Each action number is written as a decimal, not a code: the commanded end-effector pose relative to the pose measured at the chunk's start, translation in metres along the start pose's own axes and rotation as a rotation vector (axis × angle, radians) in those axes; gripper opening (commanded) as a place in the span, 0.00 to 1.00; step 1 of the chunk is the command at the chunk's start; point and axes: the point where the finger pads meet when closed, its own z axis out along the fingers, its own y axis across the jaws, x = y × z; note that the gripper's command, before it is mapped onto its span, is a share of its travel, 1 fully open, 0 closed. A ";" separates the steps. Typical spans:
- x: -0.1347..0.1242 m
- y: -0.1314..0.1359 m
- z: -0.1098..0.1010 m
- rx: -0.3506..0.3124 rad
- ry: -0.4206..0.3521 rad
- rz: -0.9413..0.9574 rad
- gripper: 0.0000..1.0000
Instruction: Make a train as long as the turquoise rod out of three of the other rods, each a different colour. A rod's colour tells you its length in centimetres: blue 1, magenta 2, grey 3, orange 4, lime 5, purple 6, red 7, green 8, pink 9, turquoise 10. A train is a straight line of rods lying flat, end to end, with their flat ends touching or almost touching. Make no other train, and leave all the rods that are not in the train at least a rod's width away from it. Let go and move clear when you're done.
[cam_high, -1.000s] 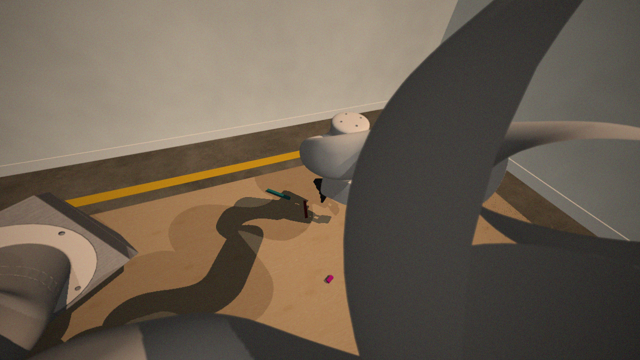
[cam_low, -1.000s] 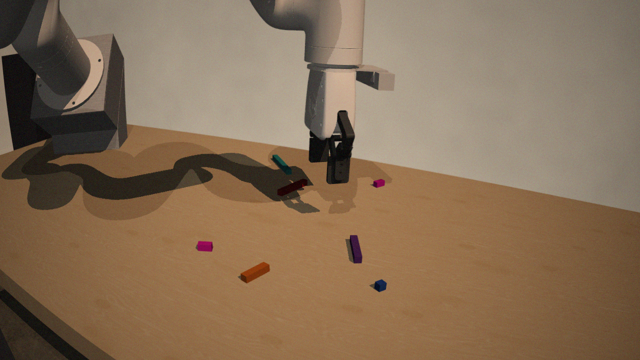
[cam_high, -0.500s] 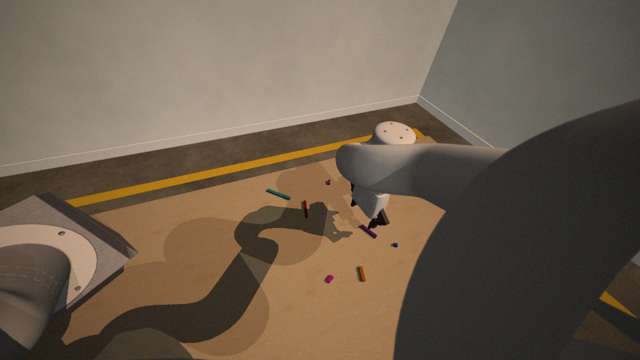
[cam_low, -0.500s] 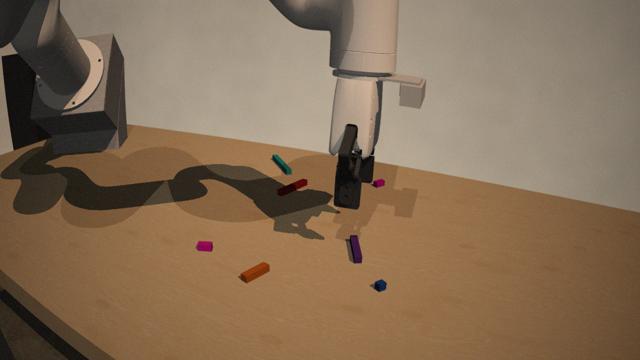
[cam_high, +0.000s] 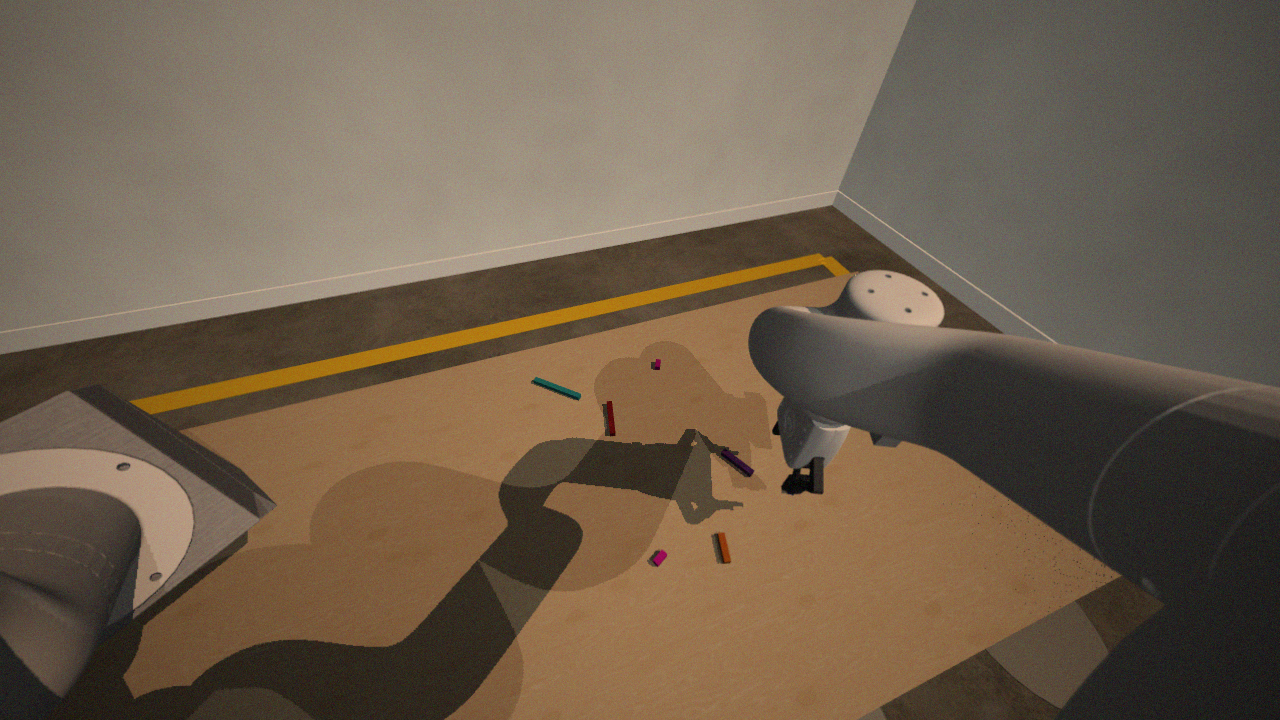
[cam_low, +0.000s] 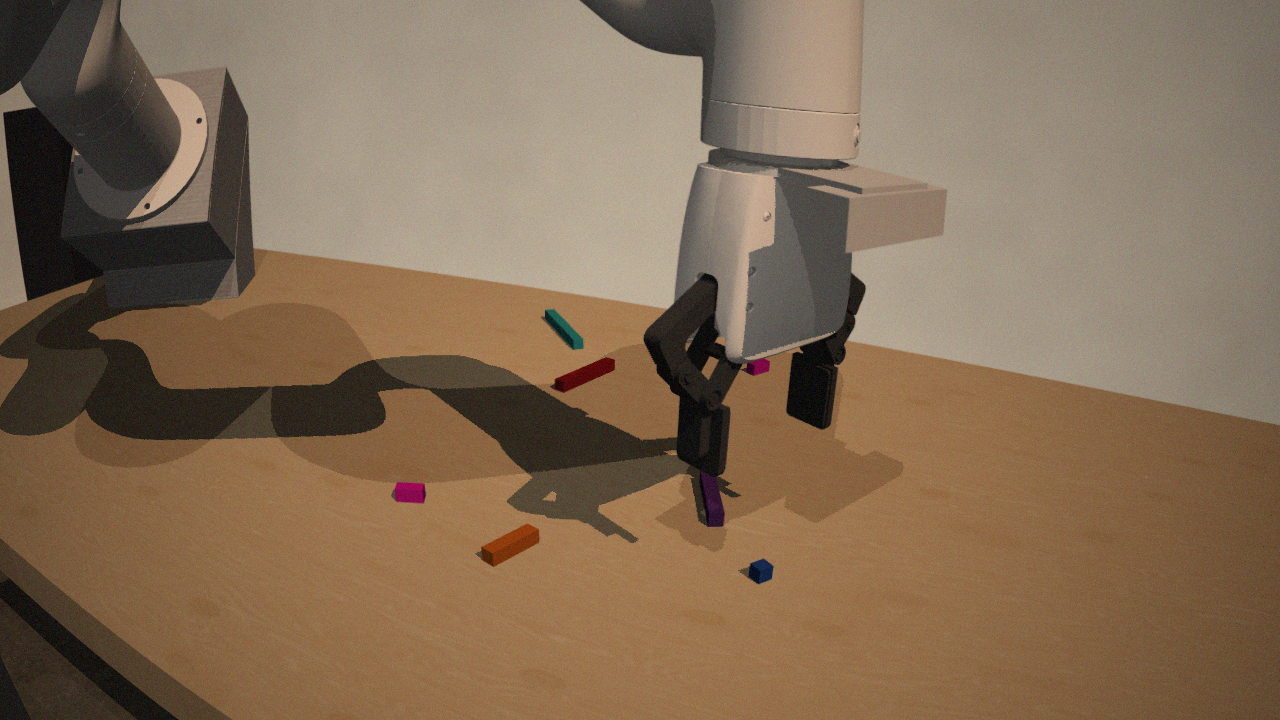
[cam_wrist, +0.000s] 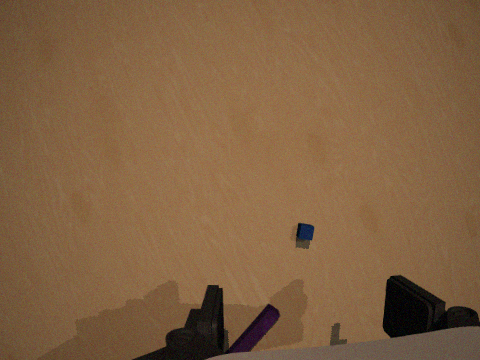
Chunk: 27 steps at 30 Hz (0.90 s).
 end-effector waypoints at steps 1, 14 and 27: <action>0.022 0.014 -0.003 0.002 0.009 0.149 1.00; 0.026 0.016 -0.004 0.002 0.010 0.174 0.24; 0.026 0.016 -0.004 0.002 0.010 0.174 0.24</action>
